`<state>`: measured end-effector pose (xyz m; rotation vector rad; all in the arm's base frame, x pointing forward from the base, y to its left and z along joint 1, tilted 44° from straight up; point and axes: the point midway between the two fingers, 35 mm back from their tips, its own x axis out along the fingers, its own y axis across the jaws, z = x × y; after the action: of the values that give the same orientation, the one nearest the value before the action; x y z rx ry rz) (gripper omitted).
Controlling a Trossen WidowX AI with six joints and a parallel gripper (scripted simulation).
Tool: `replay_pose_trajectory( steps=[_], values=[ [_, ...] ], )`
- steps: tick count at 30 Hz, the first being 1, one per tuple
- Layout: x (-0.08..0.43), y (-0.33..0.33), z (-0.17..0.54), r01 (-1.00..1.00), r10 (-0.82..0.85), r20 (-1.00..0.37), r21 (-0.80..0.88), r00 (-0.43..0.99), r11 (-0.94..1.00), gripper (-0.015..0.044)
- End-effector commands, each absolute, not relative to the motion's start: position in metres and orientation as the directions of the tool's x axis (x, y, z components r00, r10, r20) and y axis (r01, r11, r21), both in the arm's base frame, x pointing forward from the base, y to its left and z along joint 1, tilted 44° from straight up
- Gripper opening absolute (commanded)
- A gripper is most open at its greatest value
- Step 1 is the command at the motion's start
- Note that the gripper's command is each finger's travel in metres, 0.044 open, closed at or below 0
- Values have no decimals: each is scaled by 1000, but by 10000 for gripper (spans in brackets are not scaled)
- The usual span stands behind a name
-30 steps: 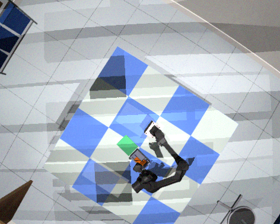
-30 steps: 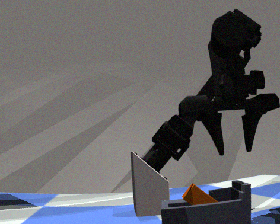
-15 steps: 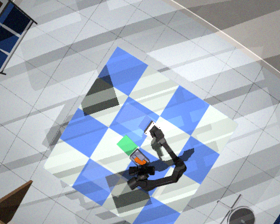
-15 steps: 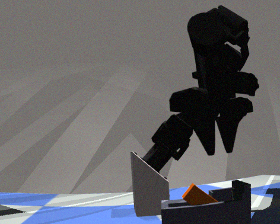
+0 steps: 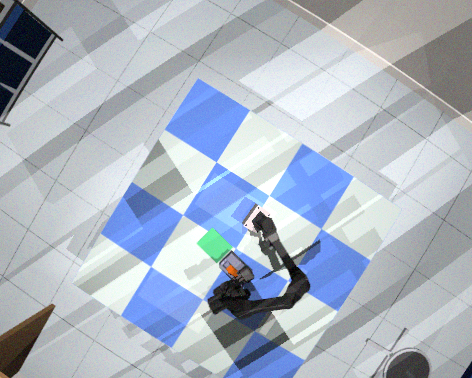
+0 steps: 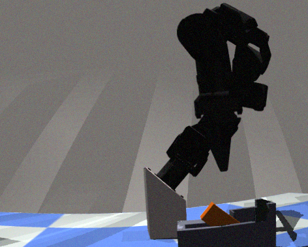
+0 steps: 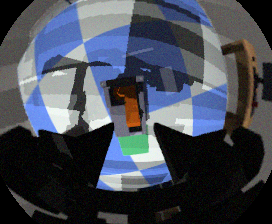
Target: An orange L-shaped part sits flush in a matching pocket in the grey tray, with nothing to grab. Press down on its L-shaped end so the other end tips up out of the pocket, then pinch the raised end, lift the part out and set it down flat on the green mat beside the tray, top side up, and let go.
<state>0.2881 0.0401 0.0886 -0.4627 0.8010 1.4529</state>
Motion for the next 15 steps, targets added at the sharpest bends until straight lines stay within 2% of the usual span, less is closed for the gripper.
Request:
replay_pose_trajectory(
  steps=[1, 15],
  values=[
    [288, 33, 81, -996, 686, -724, 89, -72, -10, 280],
    [285, 54, 59, -996, 687, -723, 89, -72, -10, 280]
  ],
)
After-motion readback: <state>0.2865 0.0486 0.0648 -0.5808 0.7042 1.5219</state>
